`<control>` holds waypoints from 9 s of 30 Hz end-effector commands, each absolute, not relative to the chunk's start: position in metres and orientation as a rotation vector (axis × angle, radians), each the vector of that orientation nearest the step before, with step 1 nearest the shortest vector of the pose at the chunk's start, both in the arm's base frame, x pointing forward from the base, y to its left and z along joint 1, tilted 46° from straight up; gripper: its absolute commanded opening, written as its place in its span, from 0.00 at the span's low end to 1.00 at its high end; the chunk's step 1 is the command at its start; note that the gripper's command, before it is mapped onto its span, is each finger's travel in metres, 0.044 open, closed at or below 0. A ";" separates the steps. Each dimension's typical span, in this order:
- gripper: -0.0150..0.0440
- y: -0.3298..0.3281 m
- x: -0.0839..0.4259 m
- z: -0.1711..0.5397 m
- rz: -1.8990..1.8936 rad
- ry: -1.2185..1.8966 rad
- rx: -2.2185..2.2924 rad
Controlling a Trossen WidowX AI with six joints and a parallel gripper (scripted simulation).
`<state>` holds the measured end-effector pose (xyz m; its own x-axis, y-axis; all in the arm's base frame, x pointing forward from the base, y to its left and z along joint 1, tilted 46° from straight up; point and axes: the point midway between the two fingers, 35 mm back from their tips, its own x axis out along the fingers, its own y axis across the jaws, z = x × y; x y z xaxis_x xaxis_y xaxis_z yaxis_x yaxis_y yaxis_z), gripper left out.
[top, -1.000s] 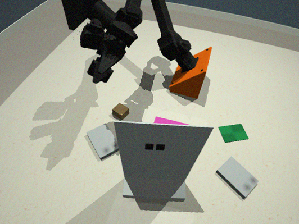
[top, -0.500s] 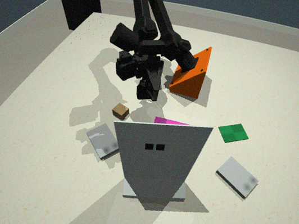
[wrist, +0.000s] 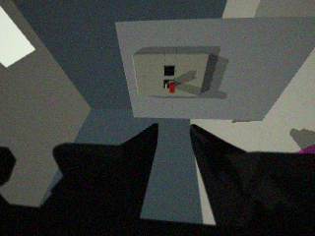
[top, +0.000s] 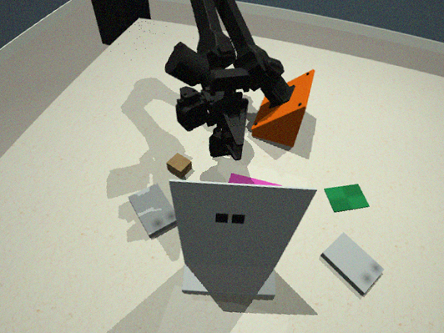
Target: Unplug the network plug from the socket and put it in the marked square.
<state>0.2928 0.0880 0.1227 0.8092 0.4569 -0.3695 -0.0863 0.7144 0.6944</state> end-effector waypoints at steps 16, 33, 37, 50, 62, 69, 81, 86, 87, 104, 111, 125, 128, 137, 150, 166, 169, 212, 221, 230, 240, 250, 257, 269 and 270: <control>0.52 0.102 0.332 0.116 0.321 0.550 0.722; 0.52 0.107 0.351 0.114 0.321 0.549 0.722; 0.52 0.109 0.355 0.113 0.322 0.549 0.722; 0.52 0.114 0.370 0.109 0.322 0.548 0.721; 0.52 0.118 0.383 0.105 0.322 0.547 0.722; 0.50 0.120 0.387 0.104 0.322 0.547 0.723; 0.36 0.120 0.387 0.104 0.322 0.547 0.723; 0.30 0.120 0.387 0.104 0.322 0.547 0.723; 0.29 0.120 0.387 0.104 0.322 0.547 0.723; 0.25 0.119 0.382 0.104 0.322 0.547 0.723; 0.25 0.118 0.379 0.105 0.322 0.547 0.723; 0.25 0.116 0.371 0.106 0.322 0.548 0.722; 0.25 0.115 0.370 0.107 0.322 0.548 0.722; 0.25 0.113 0.366 0.108 0.322 0.548 0.722; 0.25 0.111 0.361 0.110 0.322 0.548 0.722; 0.25 0.107 0.355 0.113 0.322 0.549 0.722; 0.25 0.107 0.354 0.113 0.322 0.549 0.722; 0.25 0.098 0.338 0.119 0.321 0.550 0.722; 0.25 0.097 0.335 0.121 0.321 0.550 0.722; 0.25 0.095 0.331 0.122 0.321 0.550 0.722; 0.25 0.093 0.328 0.123 0.321 0.550 0.722; 0.25 0.113 0.320 0.140 0.318 0.552 0.724; 0.25 0.128 0.309 0.154 0.320 0.552 0.724; 0.25 0.132 0.303 0.145 0.218 0.597 0.763; 0.25 0.131 0.303 0.140 0.188 0.609 0.772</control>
